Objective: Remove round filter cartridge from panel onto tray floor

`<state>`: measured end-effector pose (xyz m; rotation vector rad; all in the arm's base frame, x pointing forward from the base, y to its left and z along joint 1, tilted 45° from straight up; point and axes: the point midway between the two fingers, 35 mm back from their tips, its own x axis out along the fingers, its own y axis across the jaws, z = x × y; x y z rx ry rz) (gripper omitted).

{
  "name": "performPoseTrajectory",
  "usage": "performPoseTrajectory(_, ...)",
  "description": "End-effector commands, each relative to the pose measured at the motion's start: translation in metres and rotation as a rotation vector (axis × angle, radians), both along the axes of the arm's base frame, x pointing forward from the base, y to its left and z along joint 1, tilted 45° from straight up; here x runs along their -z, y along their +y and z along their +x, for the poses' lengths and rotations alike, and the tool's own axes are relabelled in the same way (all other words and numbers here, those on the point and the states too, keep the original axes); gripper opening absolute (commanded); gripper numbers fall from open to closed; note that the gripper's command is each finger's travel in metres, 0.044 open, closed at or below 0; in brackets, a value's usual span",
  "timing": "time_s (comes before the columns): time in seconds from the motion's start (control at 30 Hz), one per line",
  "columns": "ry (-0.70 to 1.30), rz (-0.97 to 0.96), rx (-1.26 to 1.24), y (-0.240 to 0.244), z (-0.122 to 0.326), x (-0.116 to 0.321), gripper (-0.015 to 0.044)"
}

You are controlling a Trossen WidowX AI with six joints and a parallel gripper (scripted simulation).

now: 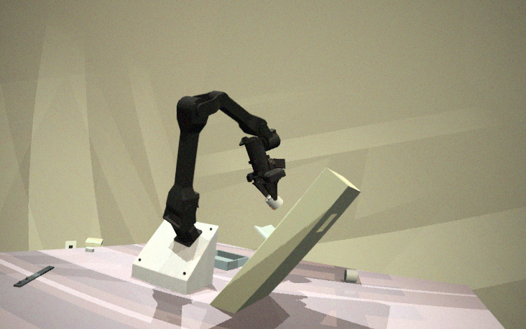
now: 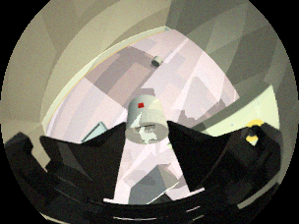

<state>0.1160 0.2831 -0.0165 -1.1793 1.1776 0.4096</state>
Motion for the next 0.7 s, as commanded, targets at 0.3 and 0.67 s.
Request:
performPoseTrajectory(0.3,0.152,-0.001,-0.194,0.015,-0.029,0.026,0.0000)
performPoseTrajectory(0.67,0.332,-0.017,-0.379,-0.007,-0.098,0.089,0.0000)
